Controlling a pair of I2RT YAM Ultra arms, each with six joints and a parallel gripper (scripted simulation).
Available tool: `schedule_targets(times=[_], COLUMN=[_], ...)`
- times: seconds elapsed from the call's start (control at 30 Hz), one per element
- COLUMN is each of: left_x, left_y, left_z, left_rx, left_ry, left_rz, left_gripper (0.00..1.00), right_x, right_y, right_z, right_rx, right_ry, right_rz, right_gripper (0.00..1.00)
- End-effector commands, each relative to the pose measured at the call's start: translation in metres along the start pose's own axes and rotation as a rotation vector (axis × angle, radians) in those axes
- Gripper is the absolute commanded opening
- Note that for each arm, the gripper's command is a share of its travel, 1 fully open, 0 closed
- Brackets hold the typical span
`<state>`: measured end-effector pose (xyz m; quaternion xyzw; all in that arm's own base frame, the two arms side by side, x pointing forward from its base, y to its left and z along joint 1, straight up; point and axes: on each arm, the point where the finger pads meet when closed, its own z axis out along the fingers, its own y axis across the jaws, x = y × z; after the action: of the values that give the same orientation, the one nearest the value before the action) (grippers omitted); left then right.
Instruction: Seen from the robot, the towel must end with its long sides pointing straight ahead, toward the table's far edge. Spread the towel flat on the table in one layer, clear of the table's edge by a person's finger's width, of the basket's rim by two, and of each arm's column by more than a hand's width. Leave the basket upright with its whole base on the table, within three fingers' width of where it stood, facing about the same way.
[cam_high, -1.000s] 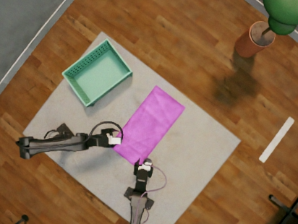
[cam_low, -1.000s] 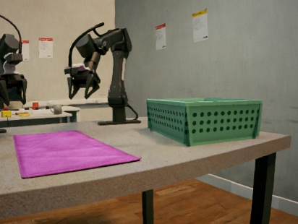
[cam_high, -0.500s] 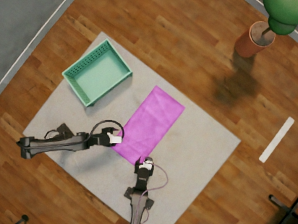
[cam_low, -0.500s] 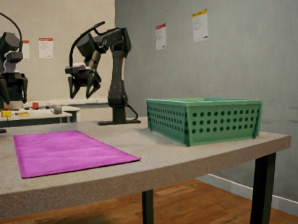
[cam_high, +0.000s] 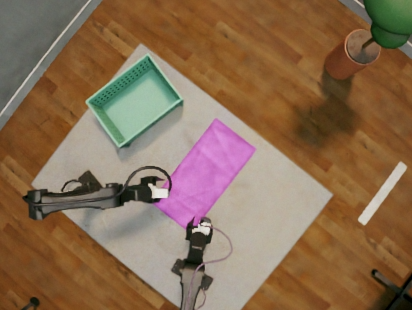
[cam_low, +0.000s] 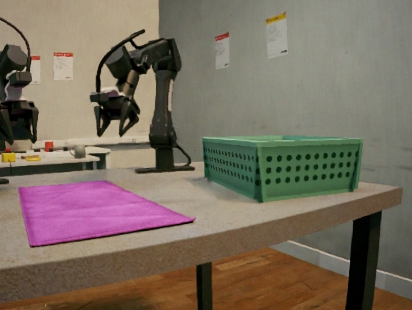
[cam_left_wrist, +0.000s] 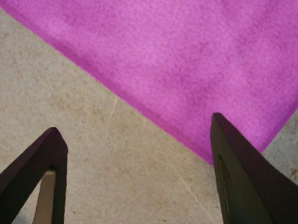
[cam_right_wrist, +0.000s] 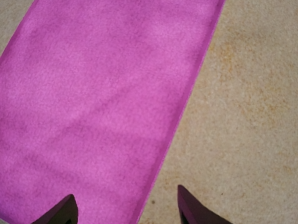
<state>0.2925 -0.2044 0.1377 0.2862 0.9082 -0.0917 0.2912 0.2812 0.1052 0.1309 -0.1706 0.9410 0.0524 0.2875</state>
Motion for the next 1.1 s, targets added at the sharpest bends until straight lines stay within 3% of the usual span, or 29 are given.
schedule_targets(times=[0.0,0.87,0.9,1.0,1.07], left_x=[-0.002,-0.002,-0.016,-0.030,-0.020], left_y=[0.000,0.000,-0.002,0.000,0.016], left_z=[-0.003,-0.003,-0.019,-0.039,-0.047], left_rx=[0.000,0.000,0.001,0.000,-0.052], left_ry=[-0.002,-0.002,-0.039,-0.039,-0.038], left_rz=[0.000,0.000,0.001,0.000,-0.070], left_gripper=[0.64,0.64,0.64,0.64,0.64], right_x=[-0.021,-0.021,-0.003,-0.003,0.013], right_y=[0.000,0.000,0.000,0.000,-0.017], right_z=[-0.013,-0.013,-0.002,-0.002,-0.010], right_rx=[0.004,0.004,0.000,0.000,0.052], right_ry=[-0.066,-0.066,-0.011,-0.011,0.004], right_rz=[0.001,0.001,0.000,0.000,0.071], right_gripper=[0.64,0.64,0.64,0.64,0.64])
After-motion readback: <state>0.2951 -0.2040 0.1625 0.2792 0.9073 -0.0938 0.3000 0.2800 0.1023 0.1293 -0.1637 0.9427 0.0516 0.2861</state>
